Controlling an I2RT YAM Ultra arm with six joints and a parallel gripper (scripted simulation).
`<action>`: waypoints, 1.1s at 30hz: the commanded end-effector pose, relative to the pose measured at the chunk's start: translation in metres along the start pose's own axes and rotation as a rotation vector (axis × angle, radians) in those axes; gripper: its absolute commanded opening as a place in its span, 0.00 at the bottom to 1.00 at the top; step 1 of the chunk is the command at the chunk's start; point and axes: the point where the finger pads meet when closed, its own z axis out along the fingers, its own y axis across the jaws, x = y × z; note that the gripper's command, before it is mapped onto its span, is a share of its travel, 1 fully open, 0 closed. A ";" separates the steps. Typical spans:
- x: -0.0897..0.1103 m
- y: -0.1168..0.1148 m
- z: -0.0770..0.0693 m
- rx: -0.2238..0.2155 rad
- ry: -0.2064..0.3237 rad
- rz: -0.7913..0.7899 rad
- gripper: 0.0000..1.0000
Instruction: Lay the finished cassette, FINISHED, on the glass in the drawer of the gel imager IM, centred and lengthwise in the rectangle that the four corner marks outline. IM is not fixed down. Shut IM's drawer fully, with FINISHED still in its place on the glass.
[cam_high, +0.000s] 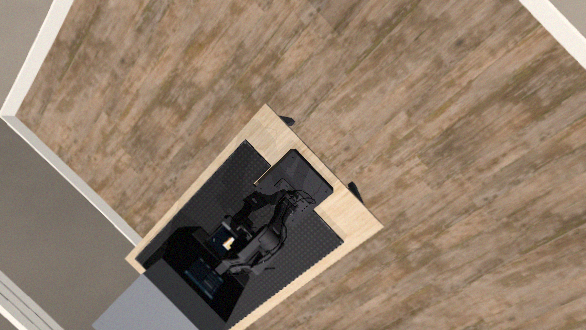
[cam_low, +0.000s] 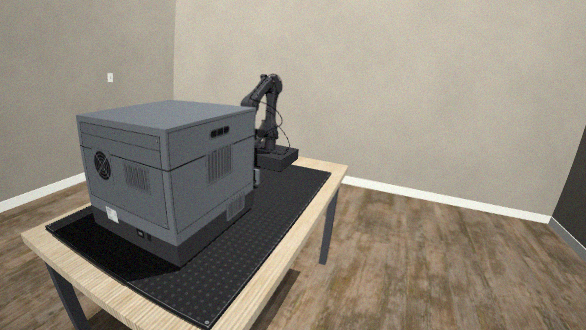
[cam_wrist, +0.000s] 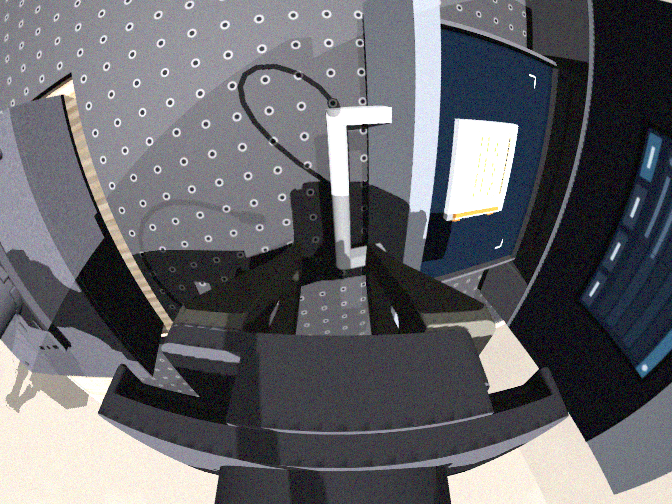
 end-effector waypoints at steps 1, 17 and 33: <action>-0.001 -0.008 -0.005 0.043 -0.029 -0.061 0.35; -0.003 0.001 0.015 0.002 -0.032 -0.068 0.35; -0.006 0.001 0.033 0.002 -0.034 -0.070 0.35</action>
